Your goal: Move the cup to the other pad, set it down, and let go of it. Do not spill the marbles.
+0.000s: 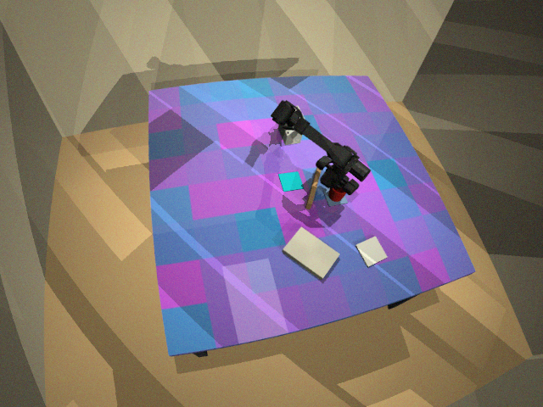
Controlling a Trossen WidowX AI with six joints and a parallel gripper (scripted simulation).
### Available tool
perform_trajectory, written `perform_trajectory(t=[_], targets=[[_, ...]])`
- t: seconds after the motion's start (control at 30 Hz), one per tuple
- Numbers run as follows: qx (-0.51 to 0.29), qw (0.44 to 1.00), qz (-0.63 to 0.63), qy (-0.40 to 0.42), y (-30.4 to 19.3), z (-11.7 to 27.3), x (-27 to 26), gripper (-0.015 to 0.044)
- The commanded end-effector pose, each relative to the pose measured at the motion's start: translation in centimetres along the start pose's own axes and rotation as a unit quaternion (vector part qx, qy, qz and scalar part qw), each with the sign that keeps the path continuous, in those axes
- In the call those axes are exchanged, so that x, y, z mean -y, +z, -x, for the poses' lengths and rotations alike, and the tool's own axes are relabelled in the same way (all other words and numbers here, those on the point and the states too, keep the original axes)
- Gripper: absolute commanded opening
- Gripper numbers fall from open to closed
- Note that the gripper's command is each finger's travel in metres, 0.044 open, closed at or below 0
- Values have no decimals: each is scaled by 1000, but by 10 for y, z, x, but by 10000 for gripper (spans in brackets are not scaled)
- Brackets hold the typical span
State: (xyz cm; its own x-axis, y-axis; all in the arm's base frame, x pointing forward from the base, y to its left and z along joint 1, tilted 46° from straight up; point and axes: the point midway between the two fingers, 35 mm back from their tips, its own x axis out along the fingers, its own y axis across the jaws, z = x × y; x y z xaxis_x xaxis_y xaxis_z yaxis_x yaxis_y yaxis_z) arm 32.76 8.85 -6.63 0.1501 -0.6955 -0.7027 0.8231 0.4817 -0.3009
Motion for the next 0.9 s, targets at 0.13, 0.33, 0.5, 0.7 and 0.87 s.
perform_trajectory(t=[0.13,0.33,0.5,0.7,0.87], targets=[[0,1000,0,0,0,0,0,29],[0,1000,0,0,0,0,0,0],[0,1000,0,0,0,9,-1,0],[0,1000,2,1,0,35,-1,0],[0,1000,3,1,-1,56,0,0]])
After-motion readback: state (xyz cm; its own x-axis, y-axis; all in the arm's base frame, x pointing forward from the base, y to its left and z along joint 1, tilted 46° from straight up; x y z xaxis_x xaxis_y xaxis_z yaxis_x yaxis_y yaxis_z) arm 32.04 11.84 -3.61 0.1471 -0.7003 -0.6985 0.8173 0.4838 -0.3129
